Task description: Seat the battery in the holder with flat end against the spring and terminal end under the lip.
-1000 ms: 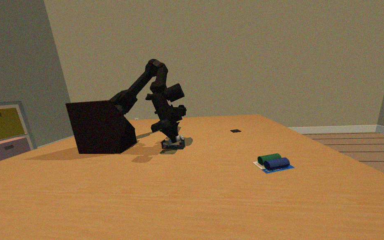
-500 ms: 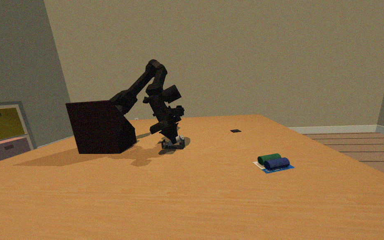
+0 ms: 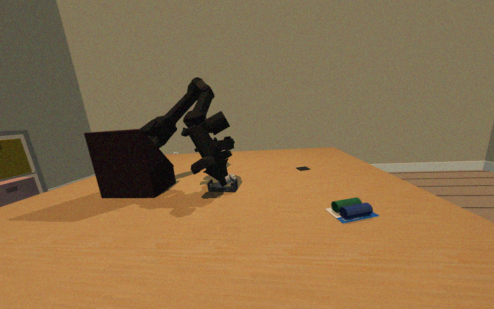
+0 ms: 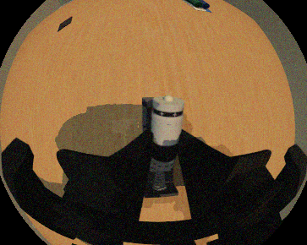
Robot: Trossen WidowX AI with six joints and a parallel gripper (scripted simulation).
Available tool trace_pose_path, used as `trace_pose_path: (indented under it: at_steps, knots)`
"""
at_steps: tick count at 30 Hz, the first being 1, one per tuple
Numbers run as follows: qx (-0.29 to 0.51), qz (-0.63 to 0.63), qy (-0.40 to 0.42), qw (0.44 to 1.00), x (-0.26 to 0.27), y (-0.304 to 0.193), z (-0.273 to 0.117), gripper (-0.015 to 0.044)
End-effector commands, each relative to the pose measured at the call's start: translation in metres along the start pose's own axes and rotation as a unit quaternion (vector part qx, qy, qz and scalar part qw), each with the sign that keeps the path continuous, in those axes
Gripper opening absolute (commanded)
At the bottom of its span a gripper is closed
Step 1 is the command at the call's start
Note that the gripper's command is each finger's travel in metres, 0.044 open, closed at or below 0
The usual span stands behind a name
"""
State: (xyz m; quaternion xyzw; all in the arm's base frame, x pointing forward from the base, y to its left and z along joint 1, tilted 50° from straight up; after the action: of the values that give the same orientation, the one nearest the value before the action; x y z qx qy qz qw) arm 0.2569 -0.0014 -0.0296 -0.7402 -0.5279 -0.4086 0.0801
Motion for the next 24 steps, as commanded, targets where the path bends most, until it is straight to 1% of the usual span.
trace_pose_path:
  at_steps: [1,24]
  knots:
    - [0.001,0.000,0.000,1.000,0.003,-0.002,0.000,0.0077]
    - [0.003,0.000,-0.002,1.000,0.004,-0.021,-0.007,0.0077]
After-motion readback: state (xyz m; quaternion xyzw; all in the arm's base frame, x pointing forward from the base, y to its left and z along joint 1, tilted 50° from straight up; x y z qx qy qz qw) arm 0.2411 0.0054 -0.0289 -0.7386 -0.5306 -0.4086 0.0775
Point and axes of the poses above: the point midway between the two fingers, 35 mm back from their tips, its own z axis out along the fingers, its own x axis across the jaws, y = z × x, the point moved 5 cm from there along -z, back along the fingers, and after that the axes turned 4 degrees about -z, right-handed, at the moved point
